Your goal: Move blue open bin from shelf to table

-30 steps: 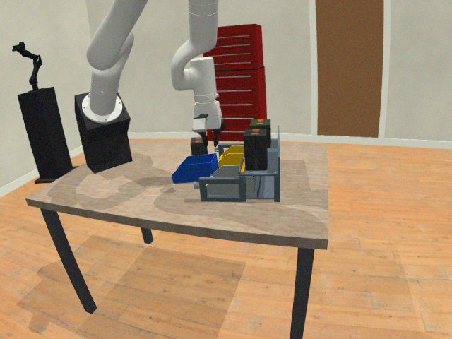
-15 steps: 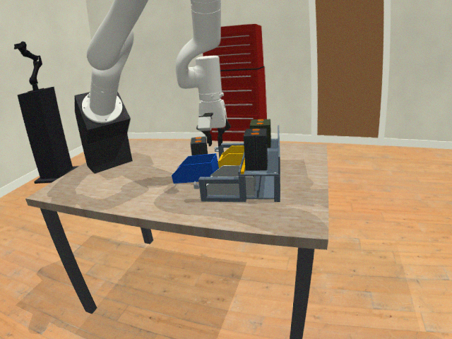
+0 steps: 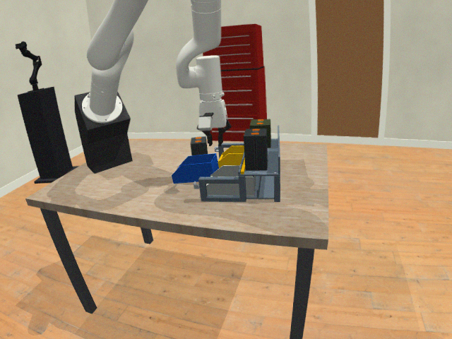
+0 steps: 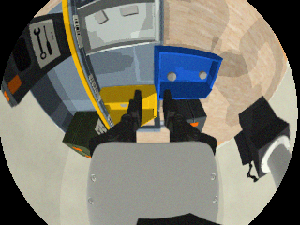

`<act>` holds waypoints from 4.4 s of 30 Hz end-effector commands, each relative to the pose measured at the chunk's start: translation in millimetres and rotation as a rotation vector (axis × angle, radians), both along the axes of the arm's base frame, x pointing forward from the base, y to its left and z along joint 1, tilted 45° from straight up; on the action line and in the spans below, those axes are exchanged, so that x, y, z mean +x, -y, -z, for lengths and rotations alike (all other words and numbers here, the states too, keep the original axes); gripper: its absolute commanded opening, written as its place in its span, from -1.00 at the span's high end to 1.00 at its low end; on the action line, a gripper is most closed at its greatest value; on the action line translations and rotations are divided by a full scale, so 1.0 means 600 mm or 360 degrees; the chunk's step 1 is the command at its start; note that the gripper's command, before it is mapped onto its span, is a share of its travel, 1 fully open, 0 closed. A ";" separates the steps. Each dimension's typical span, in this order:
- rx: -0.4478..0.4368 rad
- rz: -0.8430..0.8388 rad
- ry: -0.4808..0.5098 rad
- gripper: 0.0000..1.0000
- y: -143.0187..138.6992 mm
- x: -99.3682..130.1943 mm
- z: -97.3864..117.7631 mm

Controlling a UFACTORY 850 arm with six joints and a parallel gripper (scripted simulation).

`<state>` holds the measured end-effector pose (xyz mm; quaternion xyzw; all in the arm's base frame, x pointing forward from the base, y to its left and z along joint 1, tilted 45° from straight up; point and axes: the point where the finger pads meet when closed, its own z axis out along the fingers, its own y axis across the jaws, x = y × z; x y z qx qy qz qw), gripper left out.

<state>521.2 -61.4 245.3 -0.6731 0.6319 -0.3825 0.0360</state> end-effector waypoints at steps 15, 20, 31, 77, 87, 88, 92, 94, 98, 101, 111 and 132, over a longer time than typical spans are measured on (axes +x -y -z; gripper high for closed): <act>0.0000 -0.0001 0.0001 0.35 0.003 -0.008 0.009; 0.0000 -0.0001 0.0001 0.35 0.004 -0.011 0.011; 0.0000 -0.0001 0.0001 0.35 0.005 -0.011 0.012; 0.0000 -0.0001 0.0001 0.35 0.020 0.005 0.038; 0.0000 -0.0001 0.0001 0.35 0.027 0.014 0.049; 0.0000 -0.0001 0.0001 0.35 0.027 0.014 0.049; 0.0000 -0.0001 0.0001 0.35 0.027 0.014 0.049; 0.0000 -0.0001 0.0001 0.35 0.027 0.014 0.049; 0.0000 -0.0001 0.0001 0.35 0.027 0.014 0.049; 0.0000 -0.0001 0.0001 0.35 0.032 0.020 0.057; 0.0000 -0.0001 0.0001 0.35 0.034 0.023 0.061; 0.0000 -0.0001 0.0001 0.35 0.042 0.032 0.073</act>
